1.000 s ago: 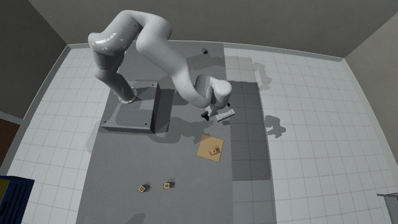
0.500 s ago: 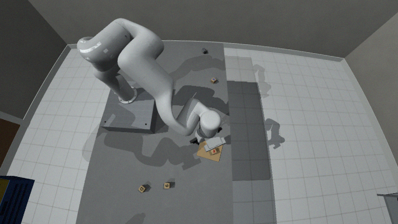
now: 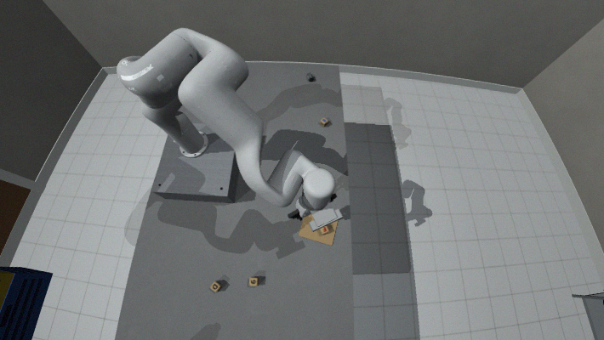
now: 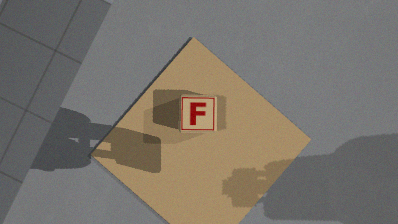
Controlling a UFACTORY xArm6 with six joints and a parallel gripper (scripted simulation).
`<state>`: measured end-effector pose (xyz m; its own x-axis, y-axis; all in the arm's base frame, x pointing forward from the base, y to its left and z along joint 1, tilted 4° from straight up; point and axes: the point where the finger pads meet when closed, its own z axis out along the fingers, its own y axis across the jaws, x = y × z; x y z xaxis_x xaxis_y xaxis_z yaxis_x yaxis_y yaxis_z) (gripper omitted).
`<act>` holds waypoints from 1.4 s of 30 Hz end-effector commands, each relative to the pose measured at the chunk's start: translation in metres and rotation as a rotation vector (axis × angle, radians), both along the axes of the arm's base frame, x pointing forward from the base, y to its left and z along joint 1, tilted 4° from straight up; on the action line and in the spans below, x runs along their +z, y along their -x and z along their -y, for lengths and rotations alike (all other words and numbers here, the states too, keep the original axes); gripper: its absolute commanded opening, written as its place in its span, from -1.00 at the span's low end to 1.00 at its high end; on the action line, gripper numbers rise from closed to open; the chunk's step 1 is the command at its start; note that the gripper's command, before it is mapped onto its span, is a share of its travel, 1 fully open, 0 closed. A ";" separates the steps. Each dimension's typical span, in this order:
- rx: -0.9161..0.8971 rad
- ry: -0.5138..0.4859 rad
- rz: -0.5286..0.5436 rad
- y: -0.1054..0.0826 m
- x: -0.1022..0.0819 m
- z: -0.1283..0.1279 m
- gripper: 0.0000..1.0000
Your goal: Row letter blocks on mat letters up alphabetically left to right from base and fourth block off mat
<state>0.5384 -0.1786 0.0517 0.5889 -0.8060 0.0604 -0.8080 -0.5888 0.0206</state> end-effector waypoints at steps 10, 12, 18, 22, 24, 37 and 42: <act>0.000 0.001 0.004 -0.001 0.002 0.000 1.00; 0.000 0.001 0.004 -0.001 0.002 0.000 1.00; 0.000 0.001 0.004 -0.001 0.002 0.000 1.00; 0.000 0.001 0.004 -0.001 0.002 0.000 1.00; 0.000 0.001 0.004 -0.001 0.002 0.000 1.00; 0.000 -0.001 0.003 0.040 0.004 0.075 1.00; 0.000 -0.001 0.003 0.082 0.005 0.130 1.00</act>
